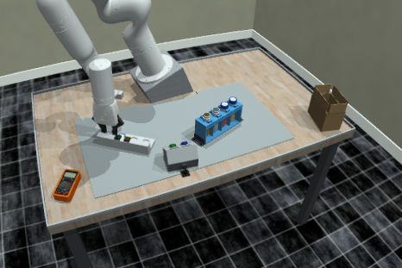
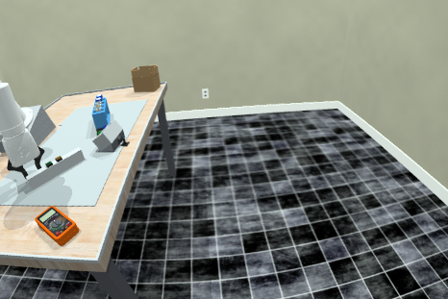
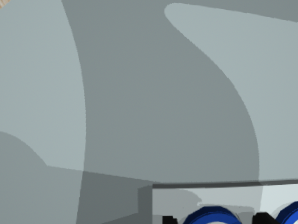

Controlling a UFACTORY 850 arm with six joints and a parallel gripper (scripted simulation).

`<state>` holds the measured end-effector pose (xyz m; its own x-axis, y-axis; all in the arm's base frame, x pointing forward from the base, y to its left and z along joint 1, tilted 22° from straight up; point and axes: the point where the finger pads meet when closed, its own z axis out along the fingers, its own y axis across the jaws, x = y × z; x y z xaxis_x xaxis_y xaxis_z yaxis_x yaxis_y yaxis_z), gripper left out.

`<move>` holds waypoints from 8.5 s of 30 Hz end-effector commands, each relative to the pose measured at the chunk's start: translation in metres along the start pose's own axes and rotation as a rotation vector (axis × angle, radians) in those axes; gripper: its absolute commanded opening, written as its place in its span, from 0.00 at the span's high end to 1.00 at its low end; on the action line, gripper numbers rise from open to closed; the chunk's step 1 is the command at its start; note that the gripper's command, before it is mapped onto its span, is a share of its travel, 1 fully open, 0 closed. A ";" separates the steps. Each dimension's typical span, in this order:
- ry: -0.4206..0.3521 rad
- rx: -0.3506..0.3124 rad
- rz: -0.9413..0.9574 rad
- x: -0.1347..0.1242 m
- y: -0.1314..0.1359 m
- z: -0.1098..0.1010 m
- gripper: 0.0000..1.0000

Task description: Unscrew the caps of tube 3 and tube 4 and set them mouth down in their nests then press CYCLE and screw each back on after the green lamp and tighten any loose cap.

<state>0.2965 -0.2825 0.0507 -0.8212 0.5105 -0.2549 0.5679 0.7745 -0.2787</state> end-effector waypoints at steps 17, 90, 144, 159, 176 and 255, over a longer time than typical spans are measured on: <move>-0.001 0.000 0.000 0.000 0.000 -0.080 0.54; -0.001 -0.001 1.031 -0.015 0.238 -0.098 1.00; -0.001 -0.002 1.031 -0.021 0.323 -0.064 1.00; -0.001 -0.002 1.031 -0.021 0.323 -0.060 1.00; -0.001 -0.002 1.031 -0.021 0.323 -0.055 1.00; -0.001 0.000 0.000 -0.098 0.138 -0.069 0.00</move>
<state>0.4546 -0.1781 0.0939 -0.8187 0.5078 -0.2681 0.5703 0.7737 -0.2761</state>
